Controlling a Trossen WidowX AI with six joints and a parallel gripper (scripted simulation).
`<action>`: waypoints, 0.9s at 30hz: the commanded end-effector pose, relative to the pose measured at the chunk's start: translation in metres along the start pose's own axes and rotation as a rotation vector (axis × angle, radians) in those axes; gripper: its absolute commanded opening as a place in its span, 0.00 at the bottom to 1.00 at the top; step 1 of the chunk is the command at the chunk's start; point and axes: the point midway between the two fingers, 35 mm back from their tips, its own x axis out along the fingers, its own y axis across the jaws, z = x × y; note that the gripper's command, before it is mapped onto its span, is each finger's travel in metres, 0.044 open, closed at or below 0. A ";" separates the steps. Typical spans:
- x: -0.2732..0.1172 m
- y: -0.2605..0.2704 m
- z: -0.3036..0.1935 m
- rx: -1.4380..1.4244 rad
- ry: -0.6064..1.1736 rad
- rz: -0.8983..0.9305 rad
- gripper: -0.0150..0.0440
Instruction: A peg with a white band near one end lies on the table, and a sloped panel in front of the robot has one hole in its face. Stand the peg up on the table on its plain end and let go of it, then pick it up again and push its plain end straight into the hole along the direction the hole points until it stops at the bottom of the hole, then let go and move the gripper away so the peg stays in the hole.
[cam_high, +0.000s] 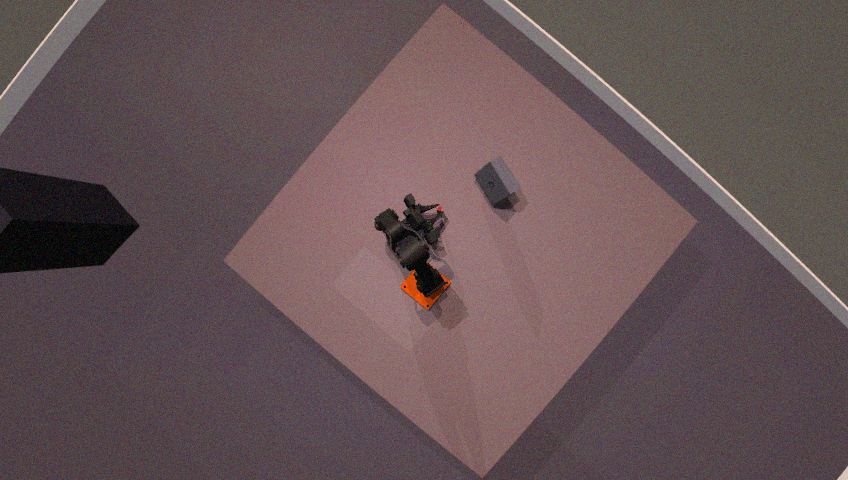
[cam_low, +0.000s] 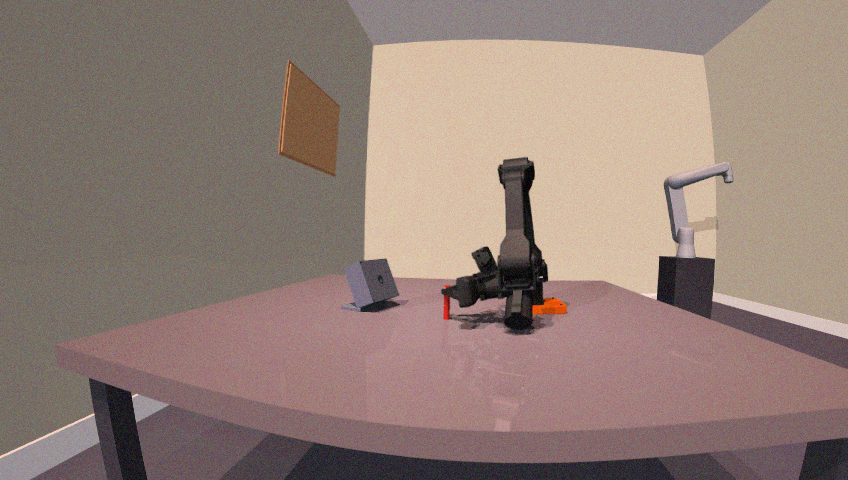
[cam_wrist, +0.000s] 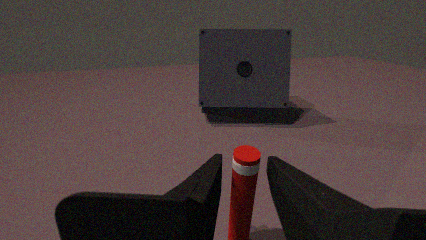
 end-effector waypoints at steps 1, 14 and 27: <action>0.000 0.000 0.000 0.000 0.001 -0.001 0.47; 0.000 0.000 0.000 0.000 0.001 -0.001 0.96; -0.004 0.007 0.018 -0.002 0.007 0.011 1.00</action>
